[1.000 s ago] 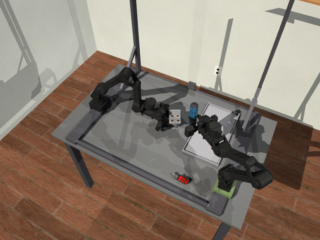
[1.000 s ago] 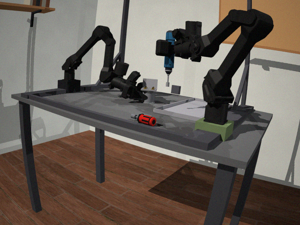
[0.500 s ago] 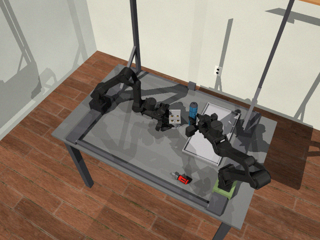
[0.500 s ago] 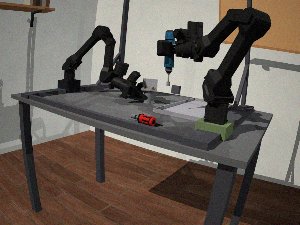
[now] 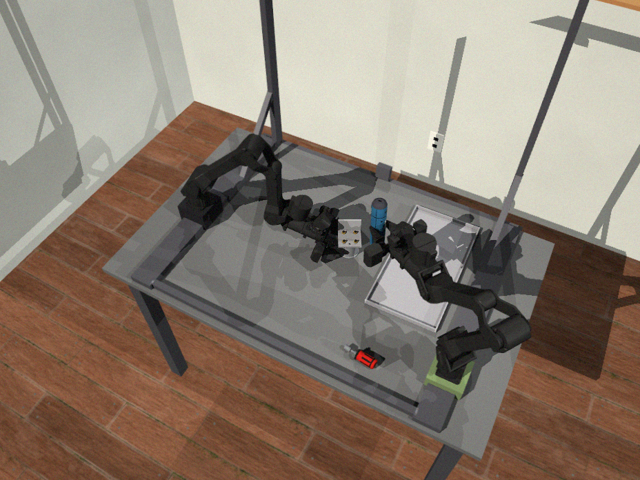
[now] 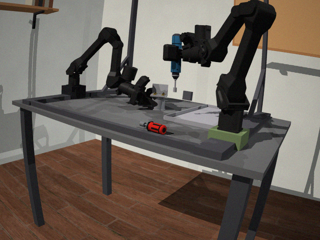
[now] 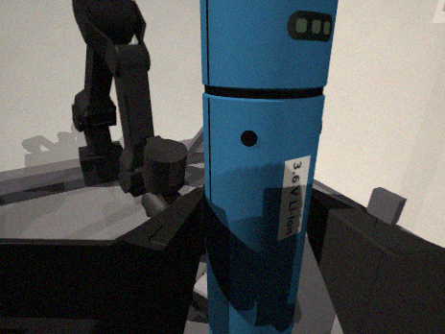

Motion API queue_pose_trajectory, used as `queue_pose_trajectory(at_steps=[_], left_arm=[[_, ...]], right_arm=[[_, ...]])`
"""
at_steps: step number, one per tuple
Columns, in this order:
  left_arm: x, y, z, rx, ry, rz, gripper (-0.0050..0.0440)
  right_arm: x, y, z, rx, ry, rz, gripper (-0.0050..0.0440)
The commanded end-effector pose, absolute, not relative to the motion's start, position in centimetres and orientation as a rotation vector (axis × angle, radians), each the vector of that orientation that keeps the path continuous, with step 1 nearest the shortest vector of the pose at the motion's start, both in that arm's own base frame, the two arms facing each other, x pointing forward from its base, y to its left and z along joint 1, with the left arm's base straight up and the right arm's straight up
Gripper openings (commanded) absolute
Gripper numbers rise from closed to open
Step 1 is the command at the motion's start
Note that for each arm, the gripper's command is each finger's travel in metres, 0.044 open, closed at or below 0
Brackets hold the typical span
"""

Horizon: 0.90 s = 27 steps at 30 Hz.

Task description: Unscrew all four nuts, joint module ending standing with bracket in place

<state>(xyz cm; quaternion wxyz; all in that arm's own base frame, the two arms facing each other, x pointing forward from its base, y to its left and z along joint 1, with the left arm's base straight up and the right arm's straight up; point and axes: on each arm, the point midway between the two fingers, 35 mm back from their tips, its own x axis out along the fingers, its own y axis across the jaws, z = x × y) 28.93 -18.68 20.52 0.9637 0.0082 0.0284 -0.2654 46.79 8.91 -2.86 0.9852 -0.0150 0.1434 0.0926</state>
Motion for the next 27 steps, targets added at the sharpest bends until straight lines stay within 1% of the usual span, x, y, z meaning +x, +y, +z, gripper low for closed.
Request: queue_pose_trajectory(at_steps=[1,7,10,27], left_arm=[[30.2,-19.5,23.0,-0.01,-0.014,-0.54,0.0162],[31.0,-20.0,22.2,-0.008,-0.017,-0.54,0.0162],[31.6,-20.4,22.5,-0.015,-0.042,-0.54,0.0162],[31.6,-20.3,22.8,-0.017,-0.05,-0.54,0.0162]], right_arm=[[47.4,9.0,-1.4,-0.024,0.251,0.187,0.0242],[47.4,9.0,-1.4,-0.024,0.251,0.187,0.0242],[47.4,9.0,-1.4,-0.024,0.251,0.187,0.0242],[47.4,9.0,-1.4,-0.024,0.251,0.187,0.0242]])
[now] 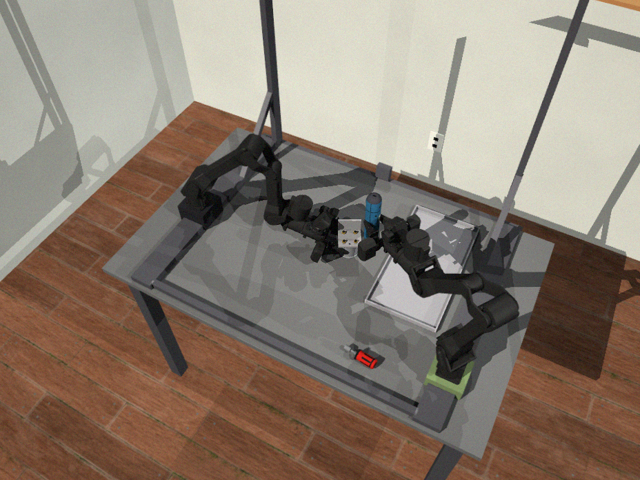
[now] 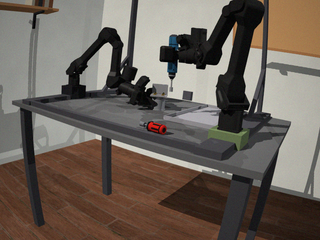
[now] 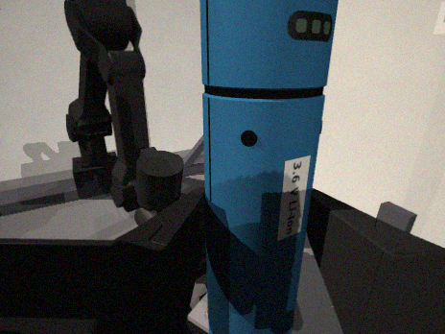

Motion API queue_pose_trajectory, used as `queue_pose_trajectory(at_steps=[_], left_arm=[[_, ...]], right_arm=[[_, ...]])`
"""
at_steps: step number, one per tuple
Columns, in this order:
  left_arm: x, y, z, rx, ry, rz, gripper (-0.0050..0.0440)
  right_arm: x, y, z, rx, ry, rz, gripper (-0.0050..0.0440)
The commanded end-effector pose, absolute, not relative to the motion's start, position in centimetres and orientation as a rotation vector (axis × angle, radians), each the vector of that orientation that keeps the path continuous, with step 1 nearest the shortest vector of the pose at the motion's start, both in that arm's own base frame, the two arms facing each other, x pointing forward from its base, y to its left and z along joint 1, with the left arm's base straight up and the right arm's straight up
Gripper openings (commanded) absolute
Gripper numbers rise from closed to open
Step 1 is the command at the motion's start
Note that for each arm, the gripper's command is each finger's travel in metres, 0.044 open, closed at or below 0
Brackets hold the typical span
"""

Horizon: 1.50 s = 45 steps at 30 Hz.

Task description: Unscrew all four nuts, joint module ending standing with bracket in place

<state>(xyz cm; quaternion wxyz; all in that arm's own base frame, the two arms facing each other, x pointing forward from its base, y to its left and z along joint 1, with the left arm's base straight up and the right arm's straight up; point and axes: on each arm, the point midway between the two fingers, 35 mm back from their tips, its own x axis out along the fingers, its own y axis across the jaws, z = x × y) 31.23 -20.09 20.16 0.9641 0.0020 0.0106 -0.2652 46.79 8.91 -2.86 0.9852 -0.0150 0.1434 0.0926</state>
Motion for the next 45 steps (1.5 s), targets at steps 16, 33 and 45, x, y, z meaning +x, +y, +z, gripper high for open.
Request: queue_pose_trajectory(at_steps=[16,33,45], left_arm=[[33.5,-21.6,22.6,-0.015,-0.043,-0.54,0.0162],[37.4,-24.2,22.8,-0.015,-0.042,-0.54,0.0162],[37.5,-24.3,23.3,-0.018,-0.052,-0.54,0.0162]], right_arm=[[47.4,9.0,-1.4,-0.024,0.251,0.187,0.0242],[47.4,9.0,-1.4,-0.024,0.251,0.187,0.0242],[47.4,9.0,-1.4,-0.024,0.251,0.187,0.0242]])
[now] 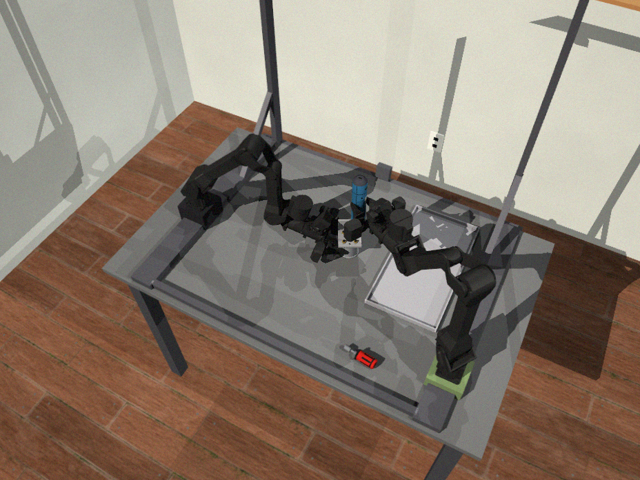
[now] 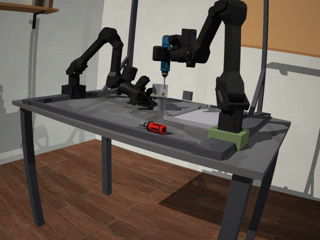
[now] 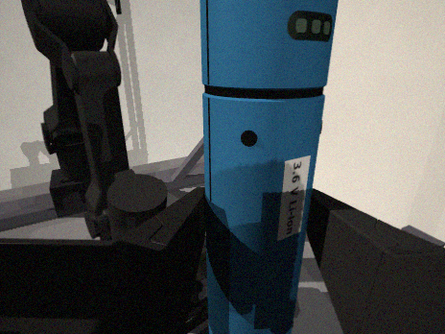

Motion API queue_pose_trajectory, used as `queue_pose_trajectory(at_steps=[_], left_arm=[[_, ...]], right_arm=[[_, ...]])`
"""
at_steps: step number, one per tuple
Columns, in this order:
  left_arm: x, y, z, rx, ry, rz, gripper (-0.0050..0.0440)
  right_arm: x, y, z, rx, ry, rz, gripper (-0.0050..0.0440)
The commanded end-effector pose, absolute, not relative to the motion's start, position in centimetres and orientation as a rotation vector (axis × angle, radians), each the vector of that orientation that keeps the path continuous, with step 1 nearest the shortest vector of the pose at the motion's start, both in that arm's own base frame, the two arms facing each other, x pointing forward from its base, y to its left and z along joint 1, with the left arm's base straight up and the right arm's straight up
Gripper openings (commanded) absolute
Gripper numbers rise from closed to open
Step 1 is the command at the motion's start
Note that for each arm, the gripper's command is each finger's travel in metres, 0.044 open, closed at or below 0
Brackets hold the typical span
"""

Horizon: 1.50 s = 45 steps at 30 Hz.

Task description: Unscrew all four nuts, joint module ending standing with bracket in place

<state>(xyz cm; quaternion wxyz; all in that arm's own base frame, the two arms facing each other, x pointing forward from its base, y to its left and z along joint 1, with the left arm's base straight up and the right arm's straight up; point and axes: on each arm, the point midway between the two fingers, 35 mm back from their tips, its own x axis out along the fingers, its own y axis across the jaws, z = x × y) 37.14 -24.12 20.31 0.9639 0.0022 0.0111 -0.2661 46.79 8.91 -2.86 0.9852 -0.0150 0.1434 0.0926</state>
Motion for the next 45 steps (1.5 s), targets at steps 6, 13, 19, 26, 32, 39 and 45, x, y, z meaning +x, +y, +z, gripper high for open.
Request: queue_pose_trajectory(at_steps=[6,13,19,26,32,39,45], left_arm=[[37.5,-24.3,23.3,-0.018,-0.052,-0.54,0.0162],[37.4,-24.0,20.1,-0.007,-0.02,-0.539,0.0162],[37.4,-24.1,21.1,-0.015,-0.043,-0.54,0.0162],[37.4,-24.1,21.1,-0.015,-0.043,-0.54,0.0162],[37.3,-24.3,22.3,-0.022,-0.063,-0.538,0.0162],[37.3,-24.2,22.4,-0.022,-0.064,-0.535,0.0162],[37.3,-24.2,22.4,-0.022,-0.064,-0.535,0.0162]], right_arm=[[47.4,9.0,-1.4,-0.024,0.251,0.187,0.0242],[47.4,9.0,-1.4,-0.024,0.251,0.187,0.0242],[47.4,9.0,-1.4,-0.024,0.251,0.187,0.0242],[47.4,9.0,-1.4,-0.024,0.251,0.187,0.0242],[47.4,9.0,-1.4,-0.024,0.251,0.187,0.0242],[47.4,9.0,-1.4,-0.024,0.251,0.187,0.0242],[47.4,9.0,-1.4,-0.024,0.251,0.187,0.0242]])
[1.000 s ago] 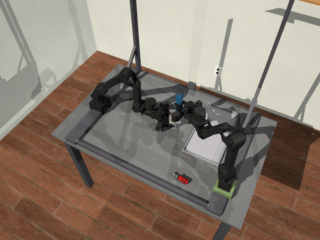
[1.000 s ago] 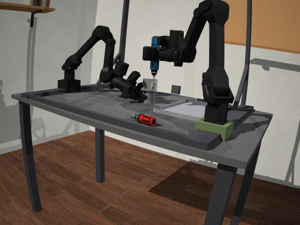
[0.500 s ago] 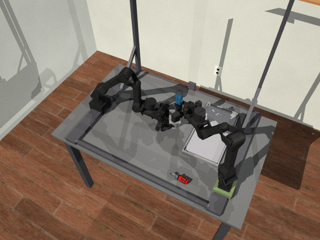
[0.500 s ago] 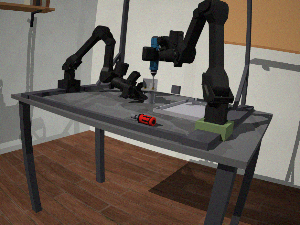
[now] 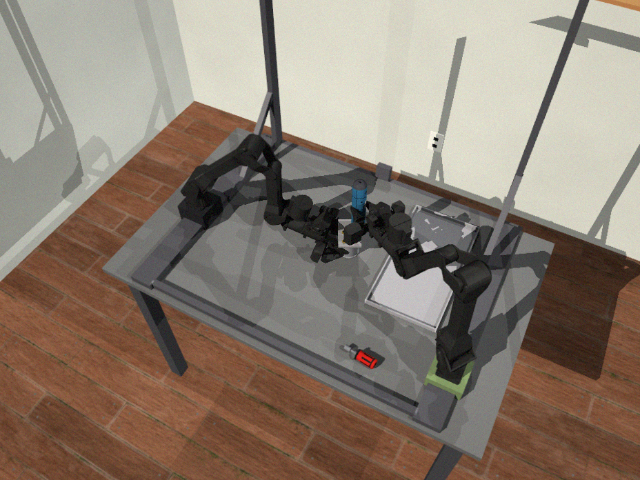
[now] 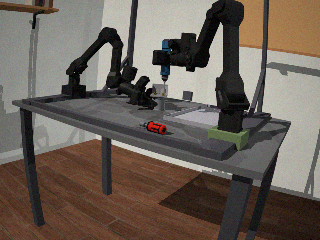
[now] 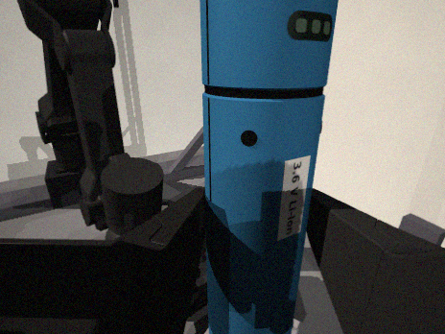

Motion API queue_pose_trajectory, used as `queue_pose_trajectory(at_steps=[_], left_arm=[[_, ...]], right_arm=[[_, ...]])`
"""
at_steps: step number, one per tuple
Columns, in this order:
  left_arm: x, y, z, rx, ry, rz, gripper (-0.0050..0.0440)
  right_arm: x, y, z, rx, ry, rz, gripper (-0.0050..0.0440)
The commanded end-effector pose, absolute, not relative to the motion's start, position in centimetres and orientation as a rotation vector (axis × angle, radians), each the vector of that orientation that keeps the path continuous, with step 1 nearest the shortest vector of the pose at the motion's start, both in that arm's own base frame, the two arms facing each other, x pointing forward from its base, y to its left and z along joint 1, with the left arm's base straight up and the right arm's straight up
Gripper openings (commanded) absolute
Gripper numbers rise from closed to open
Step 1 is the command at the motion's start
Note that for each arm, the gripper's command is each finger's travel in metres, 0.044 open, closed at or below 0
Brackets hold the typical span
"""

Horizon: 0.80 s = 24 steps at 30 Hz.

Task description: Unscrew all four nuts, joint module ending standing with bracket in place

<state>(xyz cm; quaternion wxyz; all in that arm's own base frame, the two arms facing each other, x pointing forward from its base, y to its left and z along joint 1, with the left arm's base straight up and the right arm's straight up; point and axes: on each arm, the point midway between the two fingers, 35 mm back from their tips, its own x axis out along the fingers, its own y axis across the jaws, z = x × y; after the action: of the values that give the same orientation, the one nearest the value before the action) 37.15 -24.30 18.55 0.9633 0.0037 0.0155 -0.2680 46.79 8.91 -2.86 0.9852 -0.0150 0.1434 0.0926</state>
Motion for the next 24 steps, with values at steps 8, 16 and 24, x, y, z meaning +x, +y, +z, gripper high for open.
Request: queue_pose_trajectory(at_steps=[8,16,24], left_arm=[[37.4,-24.1,22.4,-0.014,-0.035,-0.54,0.0162],[37.2,-24.1,19.4,-0.014,-0.04,-0.539,0.0162],[37.3,-24.4,19.1,-0.018,-0.052,-0.54,0.0162]], right_arm=[[47.4,9.0,-1.4,-0.024,0.251,0.187,0.0242],[47.4,9.0,-1.4,-0.024,0.251,0.187,0.0242],[47.4,9.0,-1.4,-0.024,0.251,0.187,0.0242]])
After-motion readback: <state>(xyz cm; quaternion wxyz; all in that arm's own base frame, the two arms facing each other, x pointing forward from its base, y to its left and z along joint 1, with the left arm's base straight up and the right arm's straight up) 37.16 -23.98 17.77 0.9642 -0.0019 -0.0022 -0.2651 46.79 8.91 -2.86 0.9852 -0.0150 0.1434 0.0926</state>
